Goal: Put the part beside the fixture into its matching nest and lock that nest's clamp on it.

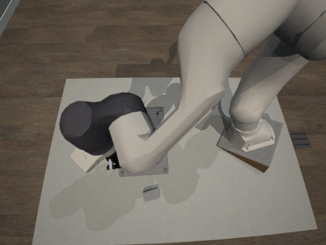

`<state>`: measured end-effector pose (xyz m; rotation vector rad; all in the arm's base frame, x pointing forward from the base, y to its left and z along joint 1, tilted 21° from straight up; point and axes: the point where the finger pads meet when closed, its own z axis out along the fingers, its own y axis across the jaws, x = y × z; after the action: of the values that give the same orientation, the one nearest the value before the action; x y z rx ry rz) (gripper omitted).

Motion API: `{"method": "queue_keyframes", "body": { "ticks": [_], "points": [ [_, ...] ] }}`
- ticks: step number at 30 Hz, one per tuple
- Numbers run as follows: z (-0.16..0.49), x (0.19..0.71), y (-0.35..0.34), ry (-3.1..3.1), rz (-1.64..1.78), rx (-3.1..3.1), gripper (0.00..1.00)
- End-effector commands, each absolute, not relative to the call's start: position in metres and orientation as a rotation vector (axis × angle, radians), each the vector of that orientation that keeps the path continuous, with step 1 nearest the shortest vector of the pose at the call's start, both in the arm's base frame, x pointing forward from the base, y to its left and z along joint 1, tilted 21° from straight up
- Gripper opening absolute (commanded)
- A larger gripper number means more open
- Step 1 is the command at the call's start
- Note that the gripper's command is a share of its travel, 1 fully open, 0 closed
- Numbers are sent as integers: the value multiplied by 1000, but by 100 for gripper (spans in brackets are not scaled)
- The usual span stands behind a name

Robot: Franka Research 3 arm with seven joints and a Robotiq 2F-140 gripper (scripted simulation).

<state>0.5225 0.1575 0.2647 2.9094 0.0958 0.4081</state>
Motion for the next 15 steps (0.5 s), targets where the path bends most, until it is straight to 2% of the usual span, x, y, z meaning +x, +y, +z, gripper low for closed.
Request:
{"method": "queue_keyframes", "body": {
  "ticks": [1,15],
  "points": [
    [254,533,156,73,442,2907,28],
    [223,543,149,73,442,2907,28]
  ]
}}
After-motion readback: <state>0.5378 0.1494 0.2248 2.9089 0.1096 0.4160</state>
